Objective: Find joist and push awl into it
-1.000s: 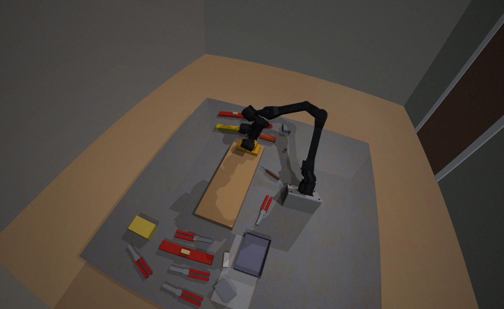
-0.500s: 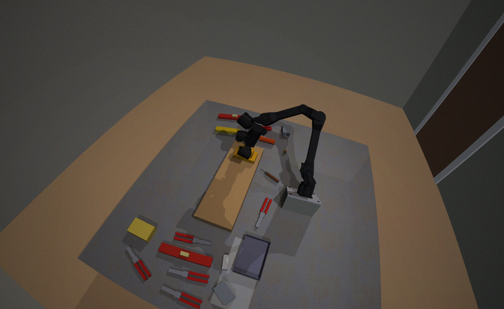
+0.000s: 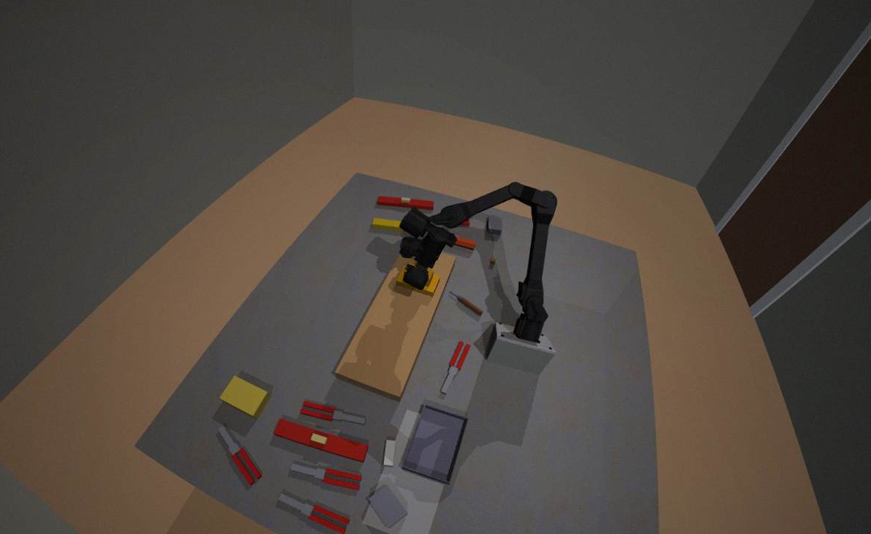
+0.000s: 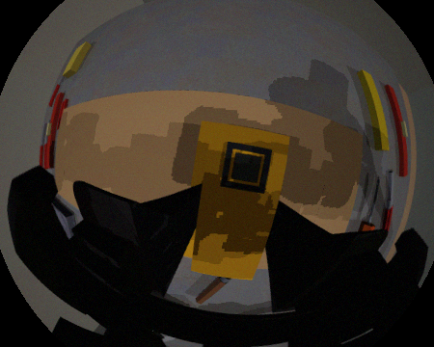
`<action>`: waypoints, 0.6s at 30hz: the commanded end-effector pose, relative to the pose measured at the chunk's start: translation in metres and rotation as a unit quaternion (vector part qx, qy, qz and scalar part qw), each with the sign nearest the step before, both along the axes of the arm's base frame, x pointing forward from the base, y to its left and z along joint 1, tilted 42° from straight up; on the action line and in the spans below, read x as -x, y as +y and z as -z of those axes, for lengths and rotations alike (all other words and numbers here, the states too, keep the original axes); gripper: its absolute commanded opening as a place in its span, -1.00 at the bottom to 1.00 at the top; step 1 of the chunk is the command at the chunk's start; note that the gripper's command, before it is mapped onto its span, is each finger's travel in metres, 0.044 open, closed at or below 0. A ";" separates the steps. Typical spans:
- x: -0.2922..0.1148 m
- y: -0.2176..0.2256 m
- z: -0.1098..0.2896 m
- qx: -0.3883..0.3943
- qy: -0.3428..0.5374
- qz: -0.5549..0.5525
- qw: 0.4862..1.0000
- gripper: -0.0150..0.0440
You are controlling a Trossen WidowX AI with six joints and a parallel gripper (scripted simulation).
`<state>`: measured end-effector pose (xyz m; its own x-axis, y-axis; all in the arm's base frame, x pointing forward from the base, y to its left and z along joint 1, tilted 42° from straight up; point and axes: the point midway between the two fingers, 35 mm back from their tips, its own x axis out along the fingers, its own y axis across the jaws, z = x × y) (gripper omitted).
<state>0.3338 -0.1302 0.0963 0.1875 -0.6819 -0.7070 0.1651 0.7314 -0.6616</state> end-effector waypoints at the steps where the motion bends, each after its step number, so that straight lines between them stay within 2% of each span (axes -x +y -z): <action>1: -0.001 0.012 0.012 0.000 0.002 0.000 1.000 -0.49; 18: -0.012 0.060 0.055 -0.001 0.002 0.000 1.000 -0.49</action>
<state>0.3431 -0.0810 0.0512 0.1841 -0.6896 -0.7004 0.1655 0.7241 -0.6695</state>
